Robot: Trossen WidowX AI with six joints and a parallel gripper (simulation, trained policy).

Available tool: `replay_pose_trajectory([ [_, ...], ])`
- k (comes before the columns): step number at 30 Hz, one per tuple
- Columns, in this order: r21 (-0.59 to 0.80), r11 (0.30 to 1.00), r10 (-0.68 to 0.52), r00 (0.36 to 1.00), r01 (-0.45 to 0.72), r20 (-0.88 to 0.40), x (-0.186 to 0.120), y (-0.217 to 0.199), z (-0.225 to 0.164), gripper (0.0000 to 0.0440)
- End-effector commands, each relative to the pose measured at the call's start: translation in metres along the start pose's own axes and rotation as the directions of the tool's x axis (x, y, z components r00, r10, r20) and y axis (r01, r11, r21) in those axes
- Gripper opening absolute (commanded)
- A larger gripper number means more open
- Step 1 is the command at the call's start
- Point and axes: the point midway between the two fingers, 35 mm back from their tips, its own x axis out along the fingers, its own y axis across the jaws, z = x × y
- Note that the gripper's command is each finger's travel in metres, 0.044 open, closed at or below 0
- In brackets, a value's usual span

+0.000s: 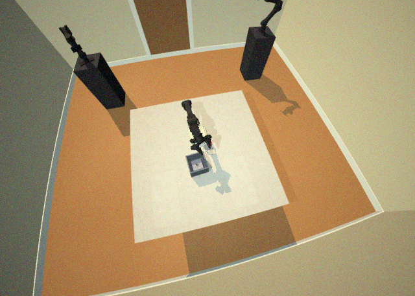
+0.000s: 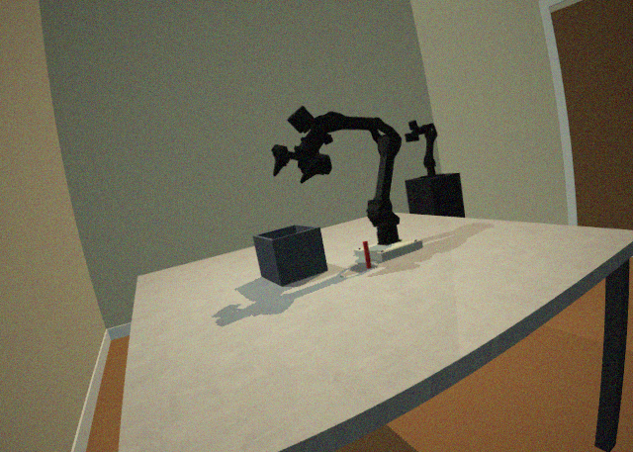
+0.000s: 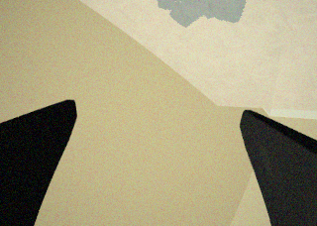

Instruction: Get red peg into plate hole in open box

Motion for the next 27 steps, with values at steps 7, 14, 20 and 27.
replay_pose_trajectory([
  [7,-0.162,0.954,-0.239,0.967,0.250,0.085,0.016,-0.065,0.016,0.0432],
  [14,-0.258,0.866,-0.392,0.901,0.429,0.184,0.020,-0.111,0.034,0.0431],
  [20,-0.311,0.767,-0.490,0.825,0.561,0.280,0.019,-0.143,0.053,0.0436],
  [27,-0.343,0.646,-0.564,0.729,0.682,0.388,0.016,-0.172,0.076,0.0440],
])
